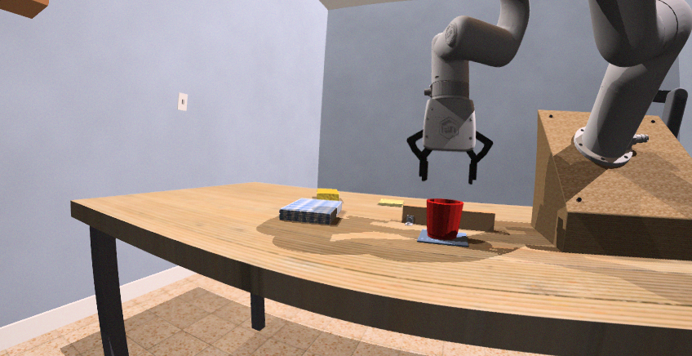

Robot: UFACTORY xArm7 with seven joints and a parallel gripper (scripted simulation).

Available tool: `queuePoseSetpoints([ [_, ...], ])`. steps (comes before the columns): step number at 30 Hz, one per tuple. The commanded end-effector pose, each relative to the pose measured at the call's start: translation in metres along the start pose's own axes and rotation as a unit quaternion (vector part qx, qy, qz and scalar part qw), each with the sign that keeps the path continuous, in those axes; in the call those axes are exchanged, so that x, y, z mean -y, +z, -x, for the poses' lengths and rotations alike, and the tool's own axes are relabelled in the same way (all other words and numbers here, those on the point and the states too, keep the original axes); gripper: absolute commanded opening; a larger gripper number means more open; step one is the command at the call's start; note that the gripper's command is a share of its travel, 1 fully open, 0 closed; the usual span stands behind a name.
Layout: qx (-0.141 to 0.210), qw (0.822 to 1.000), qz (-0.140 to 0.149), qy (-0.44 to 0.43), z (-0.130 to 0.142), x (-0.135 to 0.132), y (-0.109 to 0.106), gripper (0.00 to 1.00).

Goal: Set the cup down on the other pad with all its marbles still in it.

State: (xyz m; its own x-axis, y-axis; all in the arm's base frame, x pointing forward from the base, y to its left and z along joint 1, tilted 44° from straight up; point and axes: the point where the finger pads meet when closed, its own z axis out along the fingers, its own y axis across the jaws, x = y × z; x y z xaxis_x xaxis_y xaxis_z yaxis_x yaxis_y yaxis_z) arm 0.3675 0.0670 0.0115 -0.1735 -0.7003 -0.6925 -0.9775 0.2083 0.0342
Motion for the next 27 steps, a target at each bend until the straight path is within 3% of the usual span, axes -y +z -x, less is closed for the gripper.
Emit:
queuePoseSetpoints([
  [1, -0.001, 1.000, -0.002, 0.000, -0.001, 0.001, -0.001, 1.00],
  [11, -0.001, 1.000, -0.002, 0.000, -0.001, 0.001, 0.009, 1.00],
  [27, -0.001, 1.000, -0.002, 0.000, -0.001, 0.003, 0.056, 1.00],
])
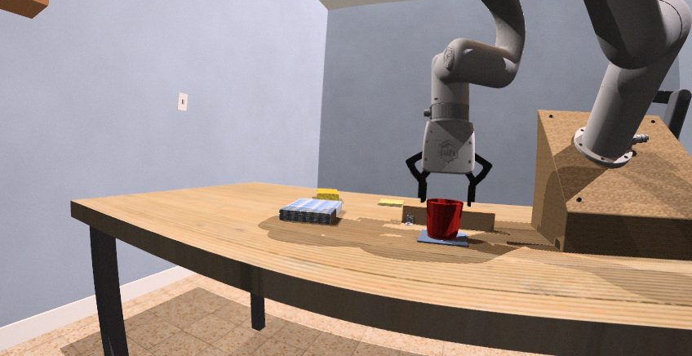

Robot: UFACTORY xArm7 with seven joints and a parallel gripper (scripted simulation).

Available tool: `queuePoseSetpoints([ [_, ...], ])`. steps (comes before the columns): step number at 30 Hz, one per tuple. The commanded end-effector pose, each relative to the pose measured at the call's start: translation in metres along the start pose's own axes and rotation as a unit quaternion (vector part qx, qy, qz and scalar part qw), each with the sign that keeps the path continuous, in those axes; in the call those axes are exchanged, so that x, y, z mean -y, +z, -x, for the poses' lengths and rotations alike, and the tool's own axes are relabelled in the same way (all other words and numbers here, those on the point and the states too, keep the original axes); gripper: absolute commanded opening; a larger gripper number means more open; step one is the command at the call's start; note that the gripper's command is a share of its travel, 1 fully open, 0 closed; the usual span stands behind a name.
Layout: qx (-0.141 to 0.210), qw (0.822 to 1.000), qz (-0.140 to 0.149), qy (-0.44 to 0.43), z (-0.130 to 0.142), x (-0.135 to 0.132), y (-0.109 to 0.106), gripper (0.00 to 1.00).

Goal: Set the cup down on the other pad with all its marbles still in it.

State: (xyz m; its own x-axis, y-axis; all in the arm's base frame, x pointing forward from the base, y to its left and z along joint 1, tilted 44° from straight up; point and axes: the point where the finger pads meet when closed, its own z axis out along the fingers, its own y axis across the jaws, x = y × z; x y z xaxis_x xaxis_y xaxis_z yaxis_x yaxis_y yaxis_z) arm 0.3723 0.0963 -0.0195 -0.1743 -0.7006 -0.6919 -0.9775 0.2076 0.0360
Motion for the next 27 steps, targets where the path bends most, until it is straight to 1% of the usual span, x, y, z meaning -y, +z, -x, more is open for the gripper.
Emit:
queuePoseSetpoints([
  [1, 0.000, 1.000, -0.002, 0.000, -0.001, 0.003, 0.016, 1.00],
  [7, 0.000, 1.000, -0.002, 0.000, -0.001, 0.003, 0.029, 1.00],
  [27, 0.000, 1.000, -0.002, 0.000, -0.002, 0.003, 0.033, 1.00],
])
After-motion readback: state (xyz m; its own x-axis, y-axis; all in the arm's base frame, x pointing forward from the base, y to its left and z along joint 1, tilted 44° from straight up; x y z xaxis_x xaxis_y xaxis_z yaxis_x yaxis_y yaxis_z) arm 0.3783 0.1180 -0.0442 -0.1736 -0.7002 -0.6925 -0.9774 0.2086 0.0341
